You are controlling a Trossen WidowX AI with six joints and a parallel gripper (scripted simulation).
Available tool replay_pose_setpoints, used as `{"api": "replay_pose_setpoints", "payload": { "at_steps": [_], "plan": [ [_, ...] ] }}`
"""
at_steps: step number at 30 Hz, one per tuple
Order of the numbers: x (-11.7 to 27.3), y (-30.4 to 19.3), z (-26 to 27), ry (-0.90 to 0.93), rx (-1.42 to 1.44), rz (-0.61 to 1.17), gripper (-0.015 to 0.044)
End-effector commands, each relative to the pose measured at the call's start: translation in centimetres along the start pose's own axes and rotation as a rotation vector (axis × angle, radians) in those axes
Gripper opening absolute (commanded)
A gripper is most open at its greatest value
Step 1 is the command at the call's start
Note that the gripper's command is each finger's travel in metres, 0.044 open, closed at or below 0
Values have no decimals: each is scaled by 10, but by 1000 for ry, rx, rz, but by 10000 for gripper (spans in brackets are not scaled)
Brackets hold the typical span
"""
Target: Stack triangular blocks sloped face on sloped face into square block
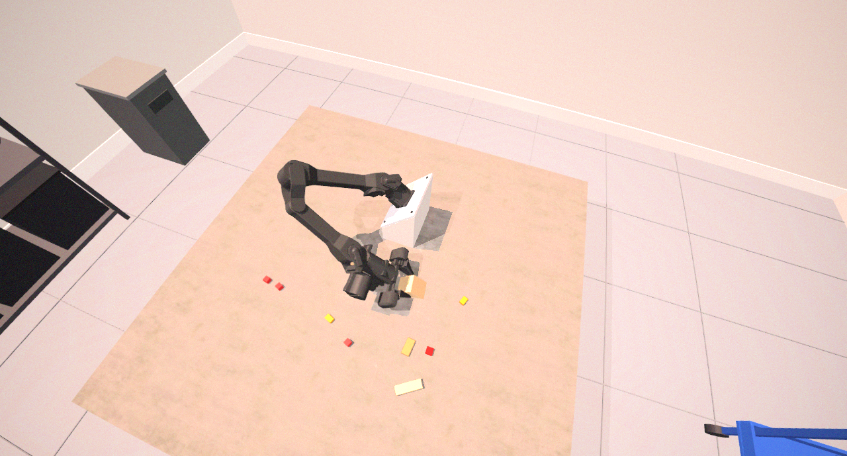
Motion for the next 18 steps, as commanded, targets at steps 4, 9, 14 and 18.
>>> {"api": "replay_pose_setpoints", "payload": {
  "at_steps": [4, 9, 14, 18],
  "plan": [
    [0, 0, 0, 1, 0, 0, 249],
    [0, 0, 0, 1, 0, 0, 177],
    [8, -8, 2, 2, 0, 1, 45],
    [21, -21, 3, 3, 0, 3, 0]
  ]
}}
Point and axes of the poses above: the point midway between the two fingers, 35 mm back from their tips, its own x axis back along the fingers, its own z axis across the jaws, y = z × x, the point moved 3 cm from there along x, back along the fingers, and after that the axes turned 4 degrees about -x, right-handed, at the moved point
